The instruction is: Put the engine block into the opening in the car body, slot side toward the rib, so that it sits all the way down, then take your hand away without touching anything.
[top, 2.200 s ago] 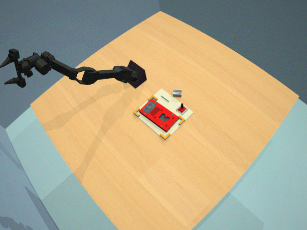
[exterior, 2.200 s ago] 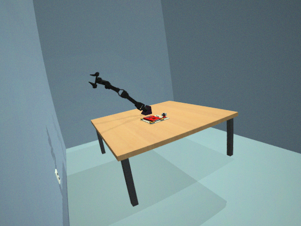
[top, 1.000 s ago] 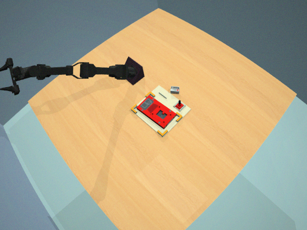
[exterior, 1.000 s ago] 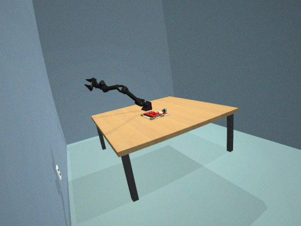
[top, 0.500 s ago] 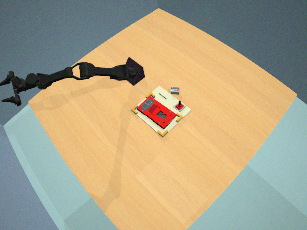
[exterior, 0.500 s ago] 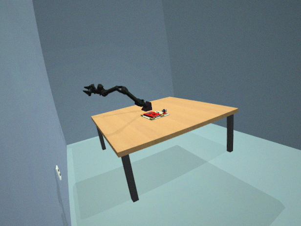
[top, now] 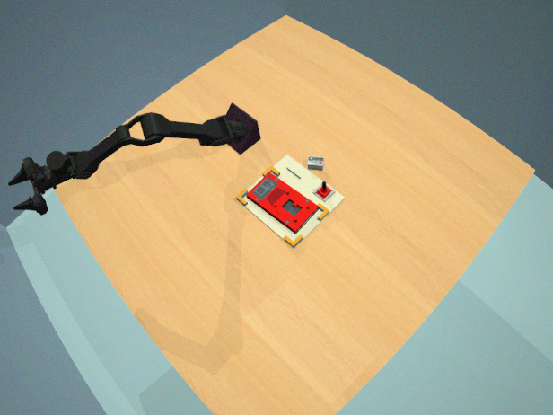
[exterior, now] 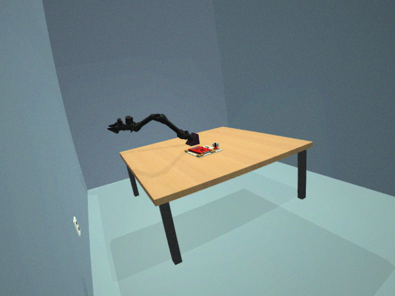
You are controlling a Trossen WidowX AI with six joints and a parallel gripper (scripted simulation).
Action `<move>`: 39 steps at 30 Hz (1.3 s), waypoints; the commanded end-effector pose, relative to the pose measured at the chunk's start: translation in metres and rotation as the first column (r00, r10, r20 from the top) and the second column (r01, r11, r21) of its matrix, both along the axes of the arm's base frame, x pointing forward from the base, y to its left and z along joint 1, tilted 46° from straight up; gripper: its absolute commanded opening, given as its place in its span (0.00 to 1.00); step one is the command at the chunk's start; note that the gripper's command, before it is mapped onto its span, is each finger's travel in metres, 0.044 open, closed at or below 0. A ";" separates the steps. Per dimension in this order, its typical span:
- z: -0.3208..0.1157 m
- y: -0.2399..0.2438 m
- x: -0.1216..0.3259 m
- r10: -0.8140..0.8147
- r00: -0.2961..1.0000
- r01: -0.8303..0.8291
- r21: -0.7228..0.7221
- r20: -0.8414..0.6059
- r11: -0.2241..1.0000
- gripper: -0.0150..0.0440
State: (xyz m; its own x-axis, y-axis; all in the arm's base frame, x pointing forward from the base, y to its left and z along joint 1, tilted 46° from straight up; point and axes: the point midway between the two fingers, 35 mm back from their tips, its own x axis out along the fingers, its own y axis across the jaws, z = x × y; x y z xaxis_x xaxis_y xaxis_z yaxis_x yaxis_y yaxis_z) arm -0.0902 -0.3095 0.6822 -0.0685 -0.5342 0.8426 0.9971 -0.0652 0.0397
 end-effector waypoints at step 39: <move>-0.146 -0.102 0.271 0.508 0.823 -0.558 0.532 0.255 0.636 1.00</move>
